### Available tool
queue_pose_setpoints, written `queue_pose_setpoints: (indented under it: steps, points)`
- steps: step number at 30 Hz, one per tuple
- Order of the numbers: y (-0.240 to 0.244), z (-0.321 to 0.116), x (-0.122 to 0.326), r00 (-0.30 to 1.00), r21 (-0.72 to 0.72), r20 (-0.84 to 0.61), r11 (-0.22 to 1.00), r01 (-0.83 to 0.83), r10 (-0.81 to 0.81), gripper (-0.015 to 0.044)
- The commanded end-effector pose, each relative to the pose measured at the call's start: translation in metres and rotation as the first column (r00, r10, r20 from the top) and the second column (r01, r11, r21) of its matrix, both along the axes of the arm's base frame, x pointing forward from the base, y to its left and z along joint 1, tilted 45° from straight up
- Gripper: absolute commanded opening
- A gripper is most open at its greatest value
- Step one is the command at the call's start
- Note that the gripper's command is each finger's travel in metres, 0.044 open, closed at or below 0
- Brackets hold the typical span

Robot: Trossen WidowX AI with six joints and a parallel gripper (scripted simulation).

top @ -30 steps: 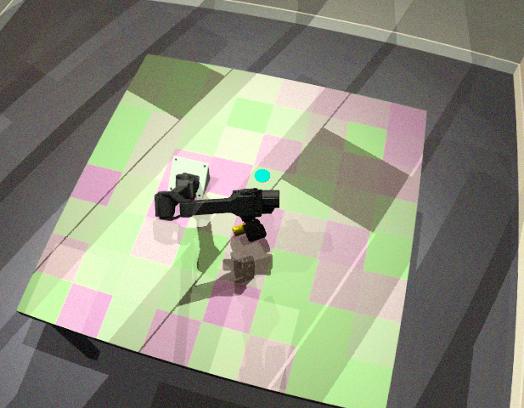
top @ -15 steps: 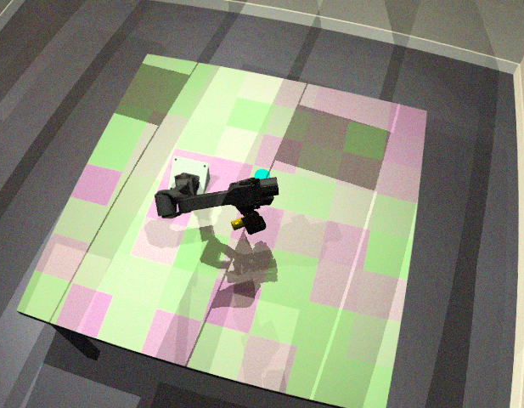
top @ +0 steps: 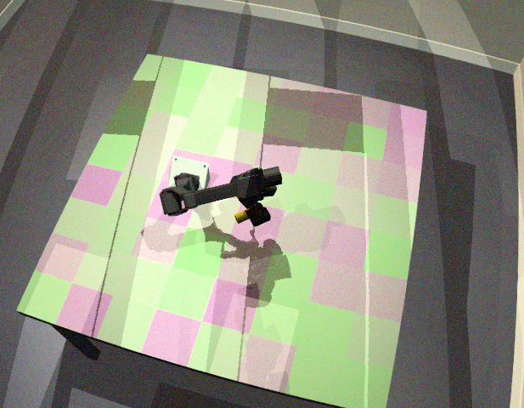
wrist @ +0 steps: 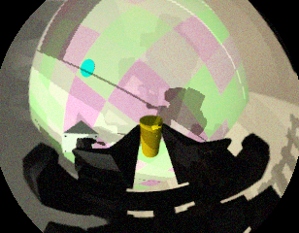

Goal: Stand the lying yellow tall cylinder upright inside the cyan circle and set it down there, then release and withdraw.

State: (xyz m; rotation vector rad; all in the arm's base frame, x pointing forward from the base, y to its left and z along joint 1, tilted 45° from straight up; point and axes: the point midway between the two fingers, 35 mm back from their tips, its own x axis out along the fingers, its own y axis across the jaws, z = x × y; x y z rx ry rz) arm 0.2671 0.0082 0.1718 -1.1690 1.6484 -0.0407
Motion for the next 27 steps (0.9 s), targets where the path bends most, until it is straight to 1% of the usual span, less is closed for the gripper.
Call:
queue_pose_setpoints:
  steps: [1, 27]
  points:
    - [0.010, -0.007, 0.003, 1.000, 0.008, -0.014, 1.000, -0.010, 0.011, 0.0105]
    - [0.077, -0.056, 0.014, 0.984, 0.032, -0.131, 0.992, -0.121, 0.124, 0.0105]
